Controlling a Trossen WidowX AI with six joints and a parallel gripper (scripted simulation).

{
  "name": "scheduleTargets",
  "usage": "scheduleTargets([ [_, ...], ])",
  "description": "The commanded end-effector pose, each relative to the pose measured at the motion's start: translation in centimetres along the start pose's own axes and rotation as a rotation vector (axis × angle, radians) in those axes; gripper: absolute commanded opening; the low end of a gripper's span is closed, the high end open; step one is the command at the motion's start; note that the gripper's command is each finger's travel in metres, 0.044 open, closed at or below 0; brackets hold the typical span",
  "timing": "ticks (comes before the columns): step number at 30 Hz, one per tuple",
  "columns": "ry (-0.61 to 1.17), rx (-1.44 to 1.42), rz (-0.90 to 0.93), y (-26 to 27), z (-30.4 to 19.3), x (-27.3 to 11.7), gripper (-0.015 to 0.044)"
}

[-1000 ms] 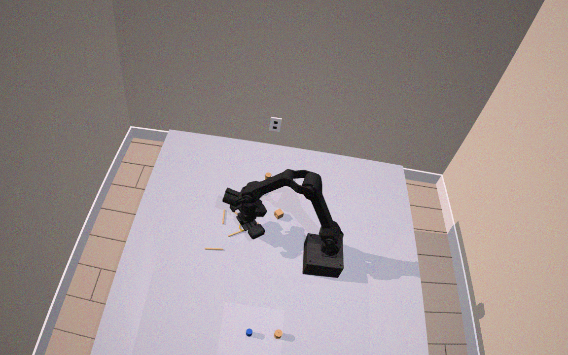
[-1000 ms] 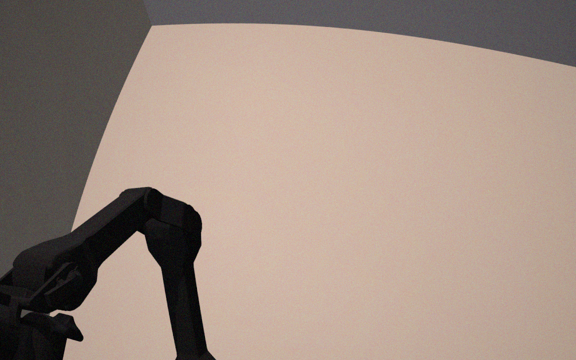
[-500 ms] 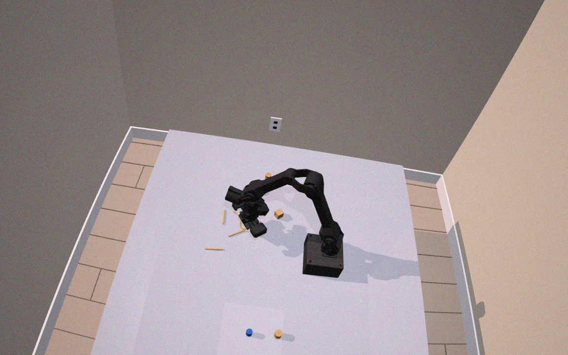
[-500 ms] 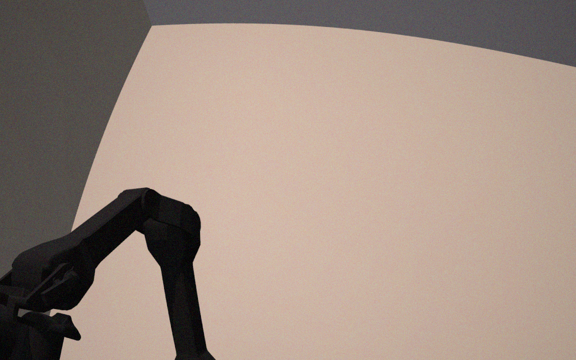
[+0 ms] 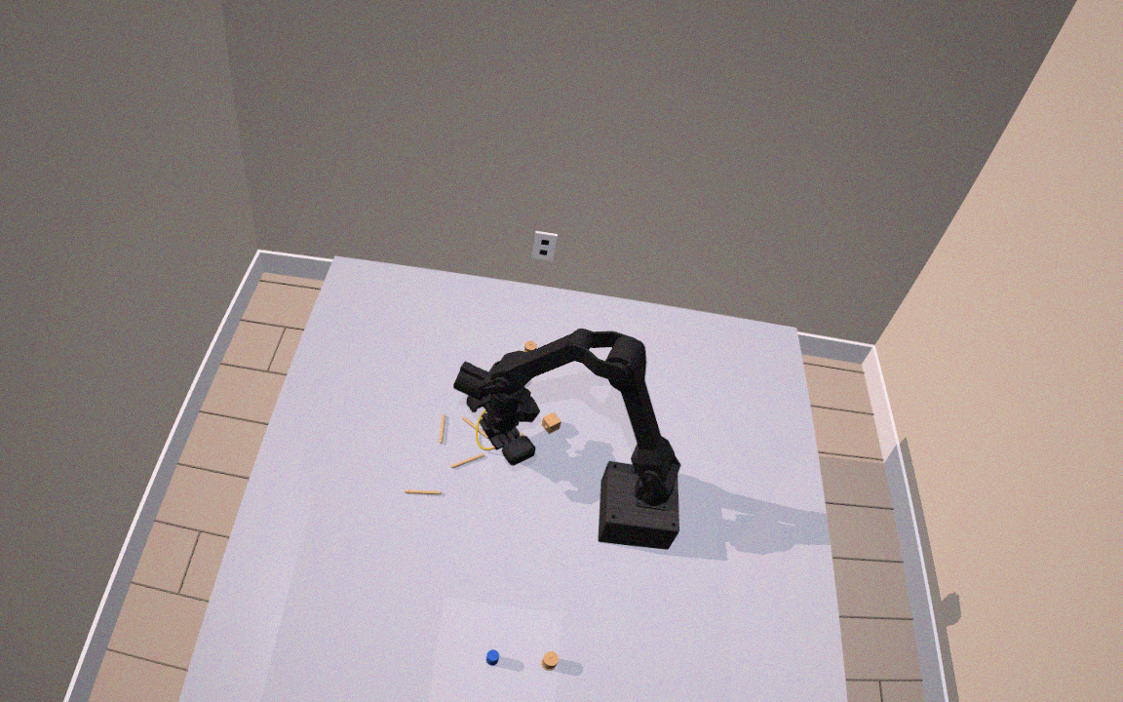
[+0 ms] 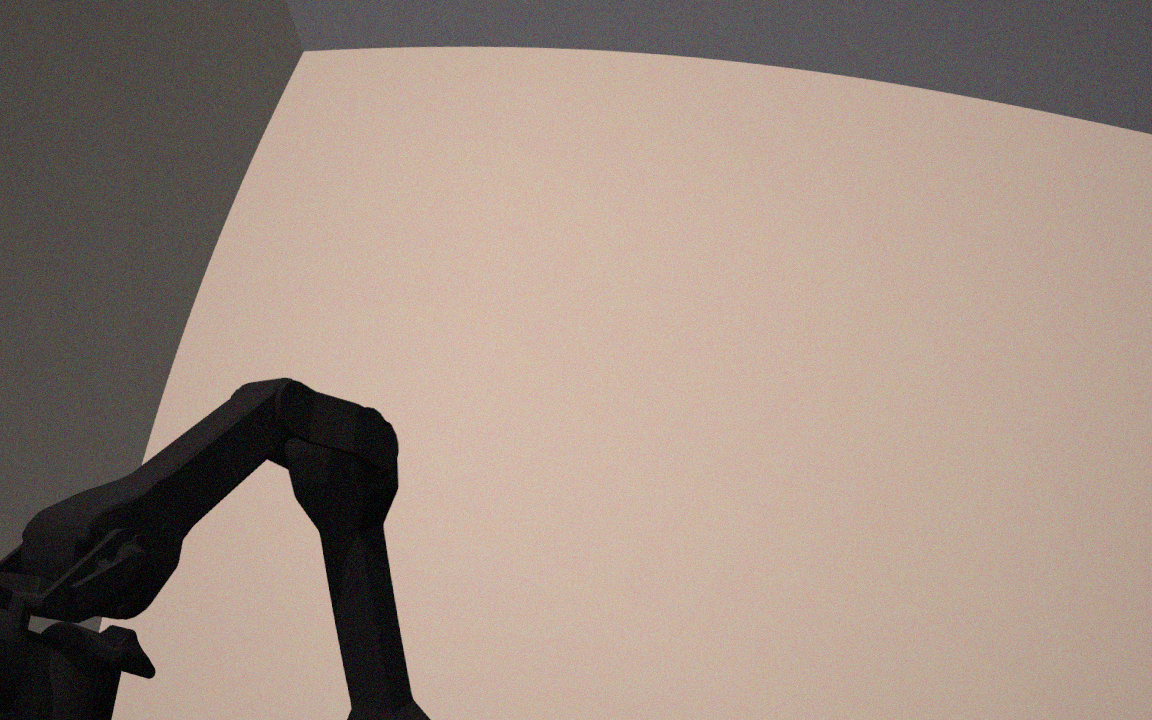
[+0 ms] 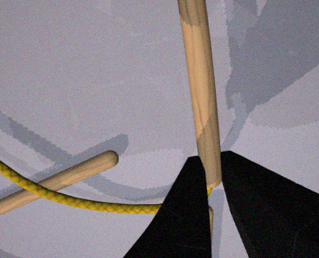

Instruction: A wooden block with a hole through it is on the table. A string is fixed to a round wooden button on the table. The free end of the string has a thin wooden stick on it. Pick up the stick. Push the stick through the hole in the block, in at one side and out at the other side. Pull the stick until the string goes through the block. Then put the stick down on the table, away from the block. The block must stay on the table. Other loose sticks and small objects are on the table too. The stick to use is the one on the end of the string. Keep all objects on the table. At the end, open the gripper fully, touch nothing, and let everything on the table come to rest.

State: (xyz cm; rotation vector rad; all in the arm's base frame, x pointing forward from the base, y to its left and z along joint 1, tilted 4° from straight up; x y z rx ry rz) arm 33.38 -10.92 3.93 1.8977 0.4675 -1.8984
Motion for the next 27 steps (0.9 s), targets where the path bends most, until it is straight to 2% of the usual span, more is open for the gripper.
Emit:
scheduleTargets([
  [1,-0.003,-0.005,-0.006,-0.1,0.7,0.1,0.0],
  [27,-0.007,-0.005,-0.005,0.4,4.1,0.1,0.0],
])
Point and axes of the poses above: the point midway between the two fingers, 35 mm back from their tips, its own x axis out along the fingers, its own y axis across the jaws, z = x × y, the point moved 7 cm from there along -x, back along the fingers, and after that the axes turned 9 degrees about x, right-handed, at the moved point
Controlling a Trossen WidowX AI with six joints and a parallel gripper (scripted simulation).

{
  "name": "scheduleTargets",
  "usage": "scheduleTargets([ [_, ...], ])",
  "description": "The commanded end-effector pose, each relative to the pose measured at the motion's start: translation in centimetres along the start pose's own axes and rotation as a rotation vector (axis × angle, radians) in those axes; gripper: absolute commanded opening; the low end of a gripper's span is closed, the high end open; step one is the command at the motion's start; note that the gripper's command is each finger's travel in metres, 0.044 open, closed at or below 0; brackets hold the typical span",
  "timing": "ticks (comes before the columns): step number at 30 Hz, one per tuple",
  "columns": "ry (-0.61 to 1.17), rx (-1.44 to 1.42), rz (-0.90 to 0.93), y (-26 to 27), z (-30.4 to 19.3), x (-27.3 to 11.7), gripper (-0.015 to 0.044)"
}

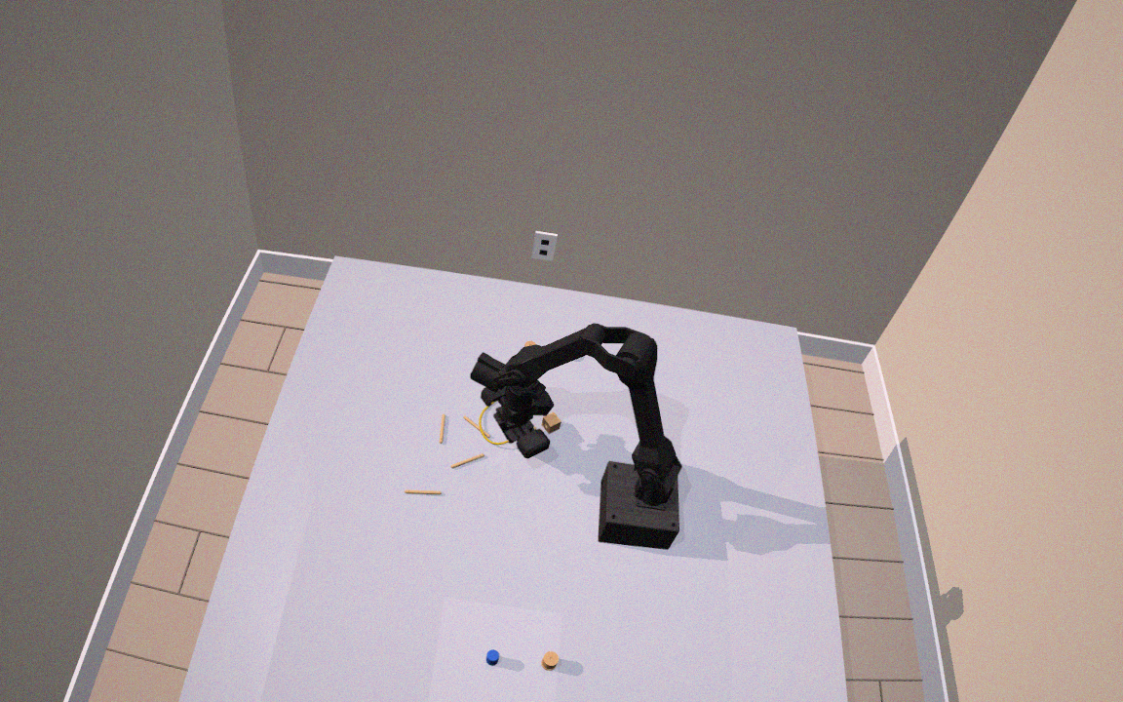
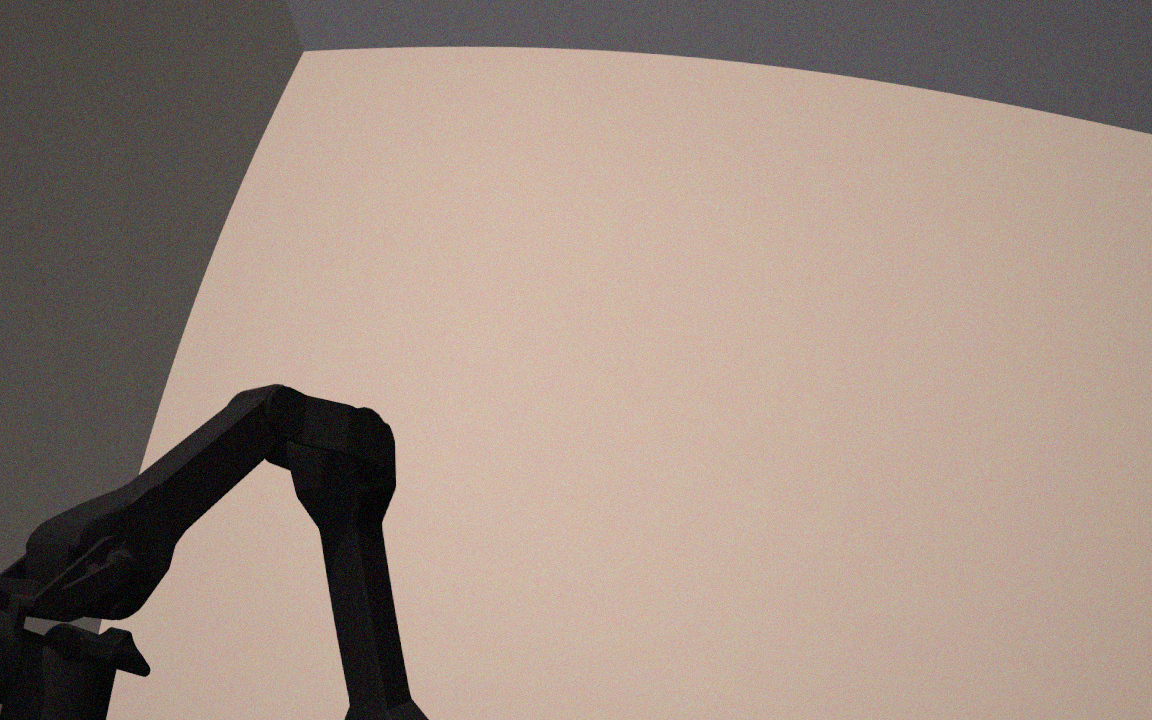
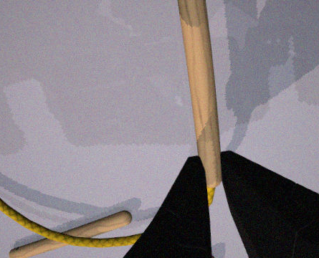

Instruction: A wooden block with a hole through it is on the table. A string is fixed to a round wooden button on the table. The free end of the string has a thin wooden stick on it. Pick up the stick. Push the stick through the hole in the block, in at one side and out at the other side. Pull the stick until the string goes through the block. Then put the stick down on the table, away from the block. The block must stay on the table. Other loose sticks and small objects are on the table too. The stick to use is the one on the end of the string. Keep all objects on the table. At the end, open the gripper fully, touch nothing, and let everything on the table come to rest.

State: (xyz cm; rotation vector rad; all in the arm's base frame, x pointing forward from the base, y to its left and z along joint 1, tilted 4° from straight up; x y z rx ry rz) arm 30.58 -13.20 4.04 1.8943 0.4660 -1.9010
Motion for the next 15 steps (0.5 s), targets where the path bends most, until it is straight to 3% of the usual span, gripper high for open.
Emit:
scheduleTargets([
  [1,-0.004,-0.005,-0.006,-0.2,0.7,0.1,0.0],
  [15,-0.002,-0.005,-0.006,-0.2,2.4,0.2,0.0],
])
Point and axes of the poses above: the point midway between the two fingers, 35 mm back from their tips, its own x axis out along the fingers, its own y axis across the jaws, z = x × y, the point moved 7 cm from there along -x, back along the fingers, and after that the axes turned 9 degrees about x, right-handed, at the moved point
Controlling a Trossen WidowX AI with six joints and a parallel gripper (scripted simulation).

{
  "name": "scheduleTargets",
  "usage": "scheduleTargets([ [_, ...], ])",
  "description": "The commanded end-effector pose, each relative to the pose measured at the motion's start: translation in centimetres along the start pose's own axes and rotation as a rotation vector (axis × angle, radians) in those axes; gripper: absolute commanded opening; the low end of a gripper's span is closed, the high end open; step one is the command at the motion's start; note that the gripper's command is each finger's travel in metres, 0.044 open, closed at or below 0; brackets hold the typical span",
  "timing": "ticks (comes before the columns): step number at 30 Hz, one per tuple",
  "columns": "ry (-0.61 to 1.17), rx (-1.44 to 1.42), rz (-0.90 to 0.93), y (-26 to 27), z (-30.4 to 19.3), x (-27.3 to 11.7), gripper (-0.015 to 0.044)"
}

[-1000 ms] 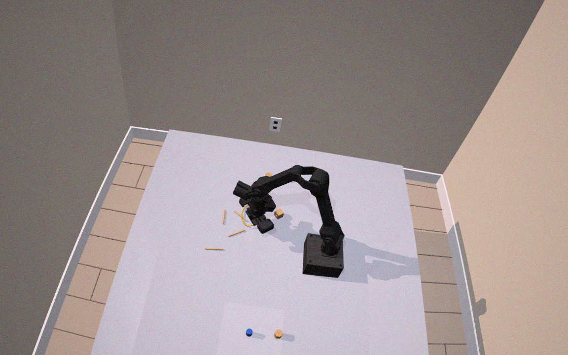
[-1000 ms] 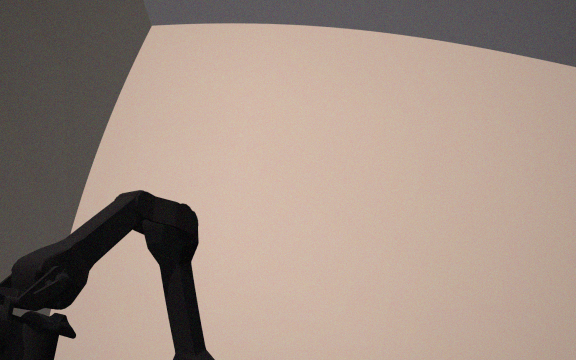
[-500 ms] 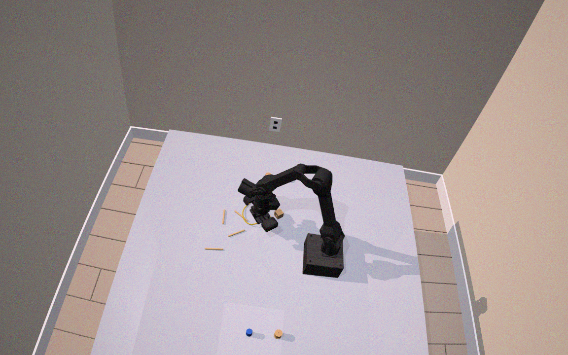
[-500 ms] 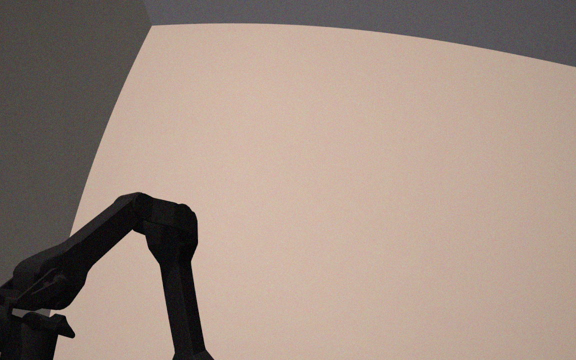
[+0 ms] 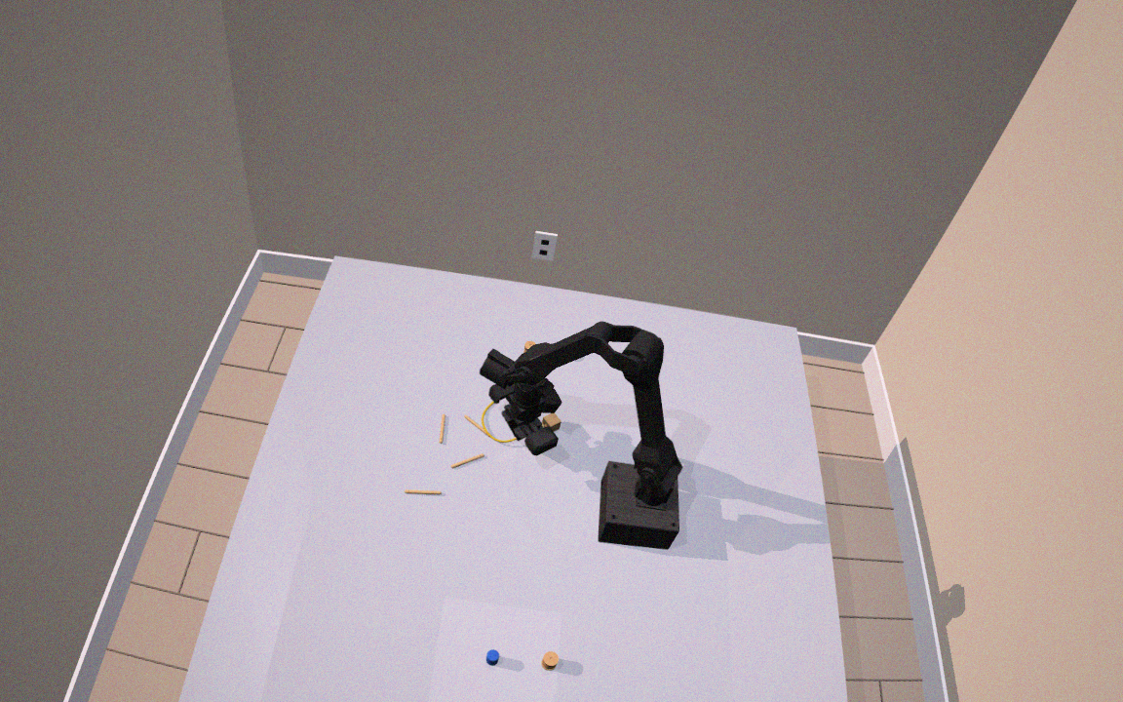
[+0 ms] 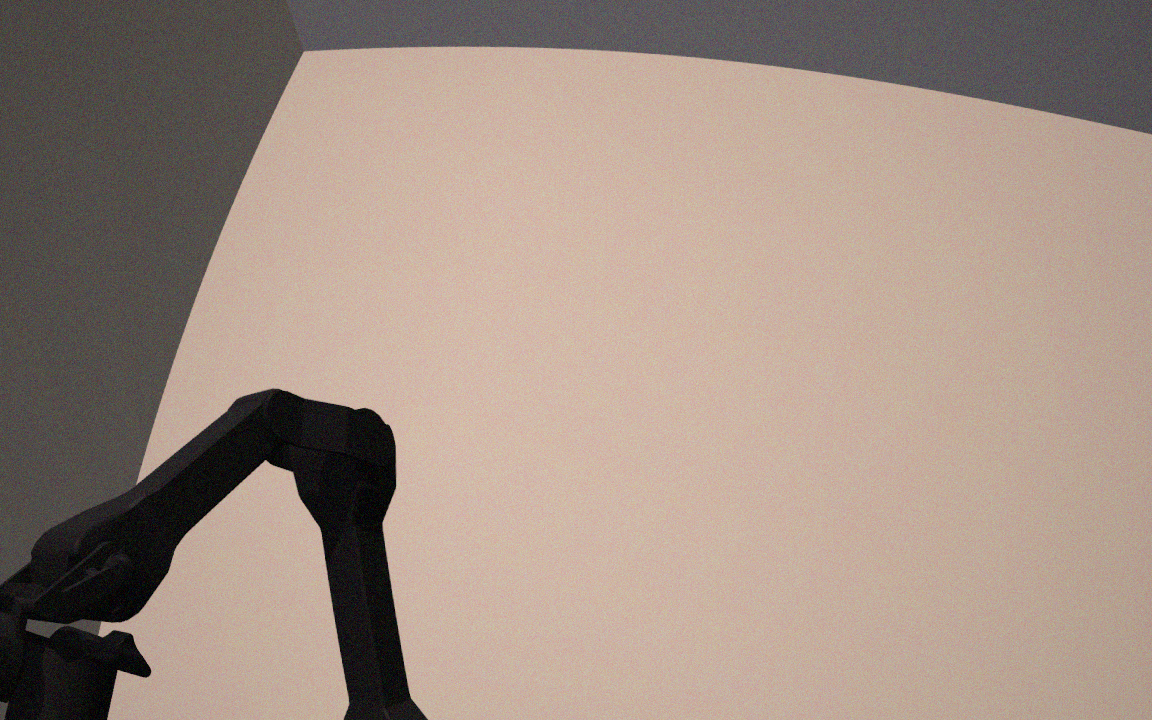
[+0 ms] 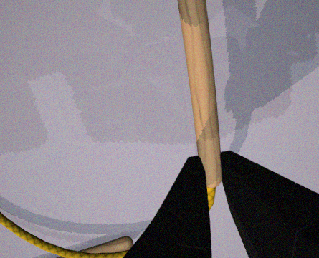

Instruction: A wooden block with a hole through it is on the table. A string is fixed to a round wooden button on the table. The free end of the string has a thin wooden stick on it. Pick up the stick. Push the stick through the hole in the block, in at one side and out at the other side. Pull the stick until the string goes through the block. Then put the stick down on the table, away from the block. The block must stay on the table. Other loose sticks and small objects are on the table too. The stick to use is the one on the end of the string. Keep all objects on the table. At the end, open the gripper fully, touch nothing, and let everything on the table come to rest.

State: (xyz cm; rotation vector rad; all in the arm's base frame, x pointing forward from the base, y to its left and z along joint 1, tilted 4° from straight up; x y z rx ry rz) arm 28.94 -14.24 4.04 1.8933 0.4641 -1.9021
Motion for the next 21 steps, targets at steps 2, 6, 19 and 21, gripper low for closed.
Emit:
scheduleTargets([
  [2,0.0,-0.006,-0.007,-0.3,0.4,0.2,0.0],
  [6,0.001,-0.006,-0.007,-0.4,0.4,0.2,0.0],
  [19,0.0,-0.006,-0.007,-0.2,1.5,0.2,0.0],
  [21,0.001,-0.006,-0.007,-0.1,1.7,0.2,0.0],
])
Point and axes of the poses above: the point midway between the two fingers, 35 mm back from their tips, its own x axis out along the fingers, its own y axis across the jaws, z = x × y, the point moved 7 cm from there along -x, back along the fingers, and after that the axes turned 9 degrees about x, right-handed, at the moved point
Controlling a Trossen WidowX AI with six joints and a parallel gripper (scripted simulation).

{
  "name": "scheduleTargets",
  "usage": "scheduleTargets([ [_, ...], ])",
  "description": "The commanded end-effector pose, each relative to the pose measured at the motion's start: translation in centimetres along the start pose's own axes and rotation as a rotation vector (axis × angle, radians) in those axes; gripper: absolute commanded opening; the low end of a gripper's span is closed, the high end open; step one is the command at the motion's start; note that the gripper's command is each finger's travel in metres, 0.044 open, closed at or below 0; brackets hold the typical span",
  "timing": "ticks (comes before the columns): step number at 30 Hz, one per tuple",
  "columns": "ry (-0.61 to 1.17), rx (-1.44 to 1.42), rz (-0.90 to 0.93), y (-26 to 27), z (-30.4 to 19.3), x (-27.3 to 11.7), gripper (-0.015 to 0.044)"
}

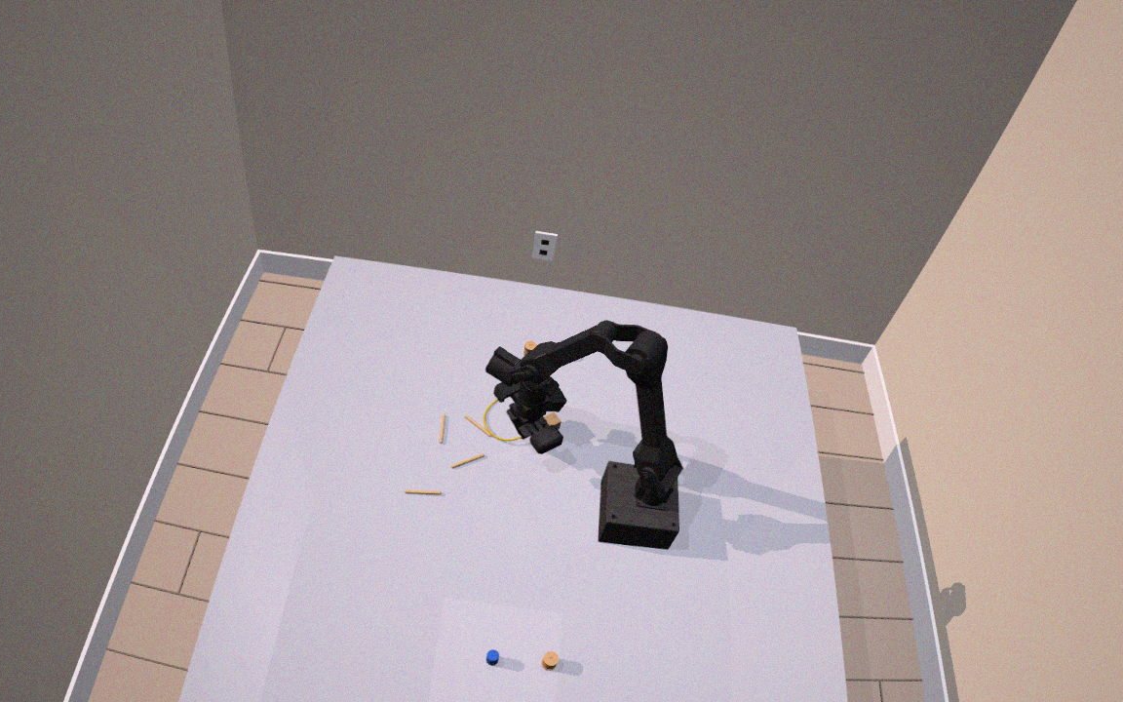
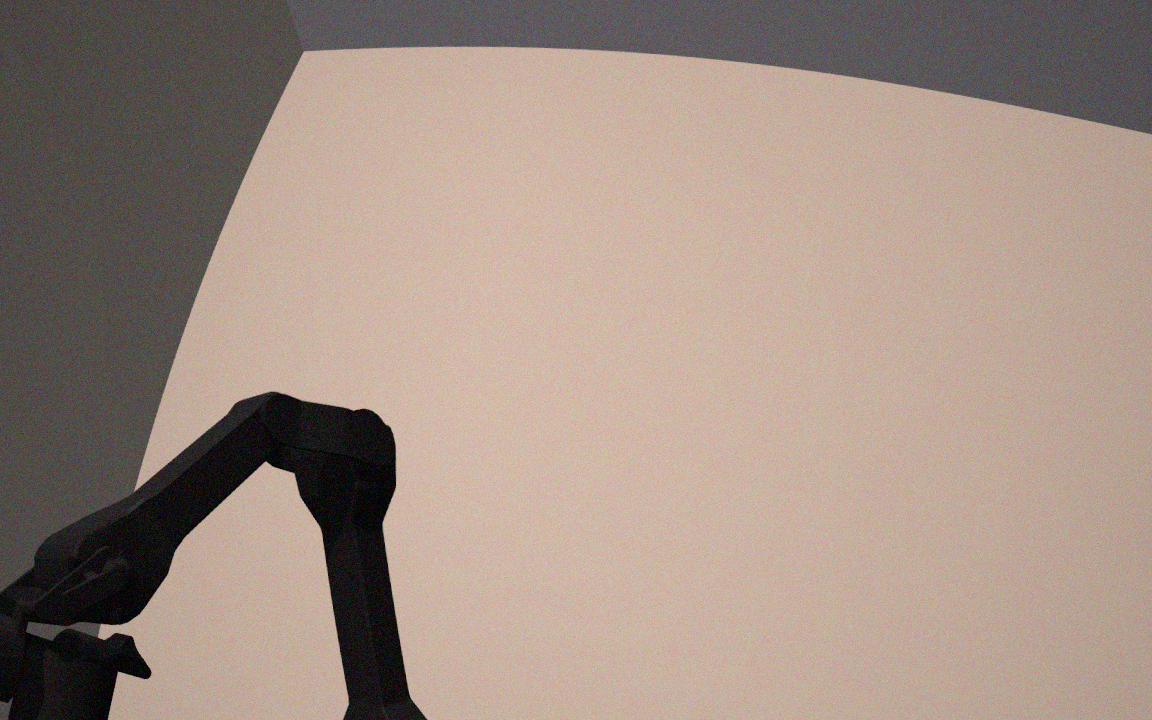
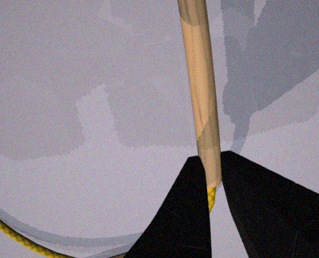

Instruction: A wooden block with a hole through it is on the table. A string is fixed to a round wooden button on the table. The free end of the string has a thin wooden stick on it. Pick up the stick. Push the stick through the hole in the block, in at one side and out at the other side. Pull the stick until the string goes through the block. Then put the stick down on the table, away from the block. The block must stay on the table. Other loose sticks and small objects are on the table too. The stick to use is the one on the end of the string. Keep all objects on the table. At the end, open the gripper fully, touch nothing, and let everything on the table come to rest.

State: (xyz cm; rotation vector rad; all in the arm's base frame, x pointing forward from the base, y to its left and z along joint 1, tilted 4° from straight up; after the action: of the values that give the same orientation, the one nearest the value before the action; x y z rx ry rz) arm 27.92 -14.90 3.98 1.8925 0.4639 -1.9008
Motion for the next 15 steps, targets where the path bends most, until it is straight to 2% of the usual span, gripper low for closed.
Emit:
scheduleTargets([
  [1,0.001,-0.005,-0.008,-0.1,0.7,0.1,0.0],
  [15,0.0,-0.005,-0.008,0.1,2.4,0.1,0.0],
])
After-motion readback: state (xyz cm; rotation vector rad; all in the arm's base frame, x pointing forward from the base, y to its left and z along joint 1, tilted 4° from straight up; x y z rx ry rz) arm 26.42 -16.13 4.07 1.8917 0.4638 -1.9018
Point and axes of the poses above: the point midway between the two fingers, 35 mm back from their tips, its own x axis out along the fingers, its own y axis across the jaws, z = x × y, the point moved 7 cm from there along -x, back along the fingers, and after that the axes turned 9 degrees about x, right-handed, at the moved point
